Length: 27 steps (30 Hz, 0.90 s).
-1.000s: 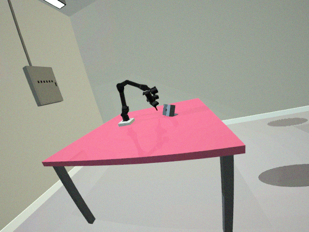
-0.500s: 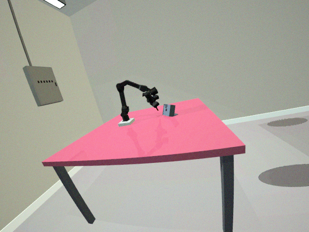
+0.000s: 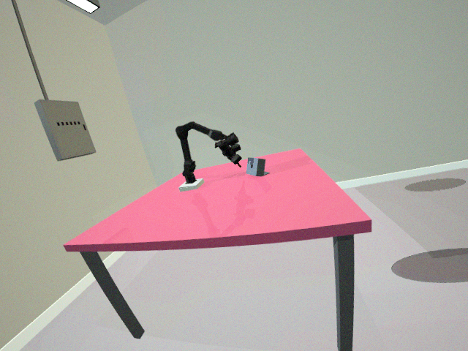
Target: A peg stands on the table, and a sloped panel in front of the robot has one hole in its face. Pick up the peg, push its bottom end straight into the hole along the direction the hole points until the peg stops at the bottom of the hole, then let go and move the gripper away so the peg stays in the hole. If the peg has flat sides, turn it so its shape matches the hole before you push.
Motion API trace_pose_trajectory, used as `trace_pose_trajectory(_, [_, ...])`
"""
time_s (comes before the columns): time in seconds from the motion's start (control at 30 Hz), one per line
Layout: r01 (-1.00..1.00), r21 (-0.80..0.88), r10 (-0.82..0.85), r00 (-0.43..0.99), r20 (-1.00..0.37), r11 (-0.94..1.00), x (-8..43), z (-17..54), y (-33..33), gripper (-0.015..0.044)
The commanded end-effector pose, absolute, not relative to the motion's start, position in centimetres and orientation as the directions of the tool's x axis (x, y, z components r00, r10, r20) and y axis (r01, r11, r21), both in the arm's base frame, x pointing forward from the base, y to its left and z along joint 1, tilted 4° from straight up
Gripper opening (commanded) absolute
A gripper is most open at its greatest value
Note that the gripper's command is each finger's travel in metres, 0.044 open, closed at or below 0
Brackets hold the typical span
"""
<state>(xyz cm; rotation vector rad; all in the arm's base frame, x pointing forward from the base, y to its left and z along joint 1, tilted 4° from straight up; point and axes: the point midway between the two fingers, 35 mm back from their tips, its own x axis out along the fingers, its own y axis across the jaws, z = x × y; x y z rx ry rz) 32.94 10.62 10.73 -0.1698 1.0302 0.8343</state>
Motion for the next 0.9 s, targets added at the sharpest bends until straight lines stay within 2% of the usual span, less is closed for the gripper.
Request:
trace_pose_trajectory(0.0, [-0.687,0.249,0.546,0.252,-0.799,0.683,33.0,10.6,10.2,0.0])
trace_pose_trajectory(0.87, [-0.703,0.229,0.603,0.344,-0.72,0.674,34.4,10.7,7.3,0.0])
